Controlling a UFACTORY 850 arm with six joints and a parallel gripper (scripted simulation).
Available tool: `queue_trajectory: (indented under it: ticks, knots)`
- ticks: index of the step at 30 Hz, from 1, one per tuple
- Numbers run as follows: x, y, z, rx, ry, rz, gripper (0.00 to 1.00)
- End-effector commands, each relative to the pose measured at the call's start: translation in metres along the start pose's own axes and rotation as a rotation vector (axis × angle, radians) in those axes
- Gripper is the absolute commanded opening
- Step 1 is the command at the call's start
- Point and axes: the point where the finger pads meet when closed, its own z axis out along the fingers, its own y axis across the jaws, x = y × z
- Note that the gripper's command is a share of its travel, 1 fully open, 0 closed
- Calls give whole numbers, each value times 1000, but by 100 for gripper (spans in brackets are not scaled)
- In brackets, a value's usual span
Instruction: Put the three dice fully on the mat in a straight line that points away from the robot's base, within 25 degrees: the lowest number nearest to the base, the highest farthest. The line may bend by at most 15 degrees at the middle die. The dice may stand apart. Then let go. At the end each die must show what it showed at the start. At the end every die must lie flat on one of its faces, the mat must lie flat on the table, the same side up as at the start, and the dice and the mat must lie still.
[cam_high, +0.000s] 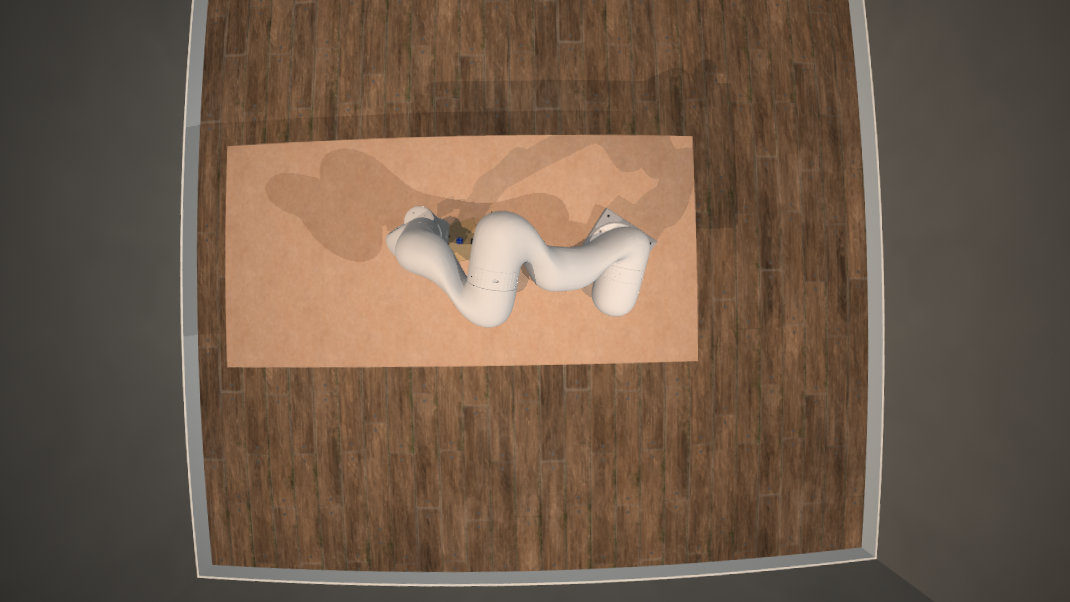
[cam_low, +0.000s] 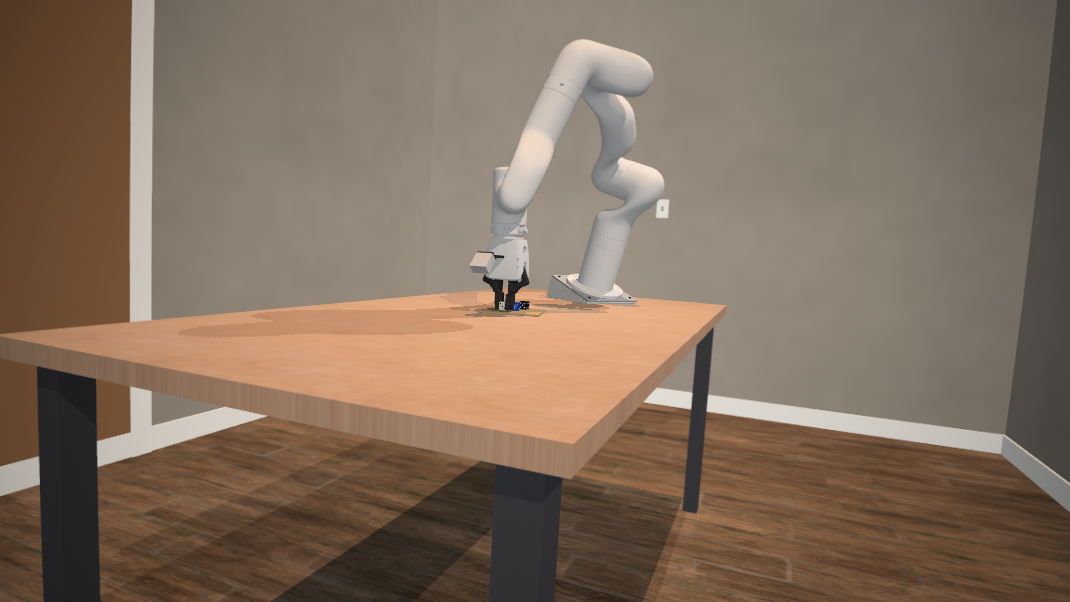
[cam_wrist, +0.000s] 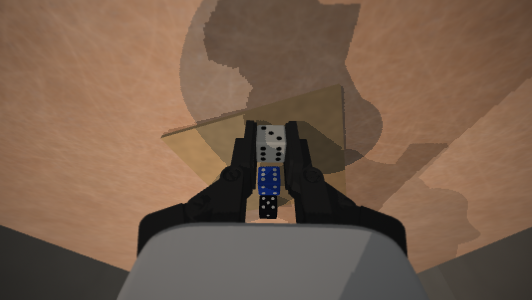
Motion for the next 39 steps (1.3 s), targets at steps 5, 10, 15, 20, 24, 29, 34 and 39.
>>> queue_trajectory:
  ticks: [5,10,15,20,24,29,34,39]
  knots:
    - [1,0,-1,0,2,0,15]
    - [1,0,-1,0,2,0,15]
    - [1,0,-1,0,2,0,15]
    - [1,0,-1,0,2,0,15]
    - [1,0,-1,0,2,0,15]
    - [1,0,0,0,2,0,15]
    - [1,0,1,0,2,0,15]
    - [1,0,2,0,2,0,15]
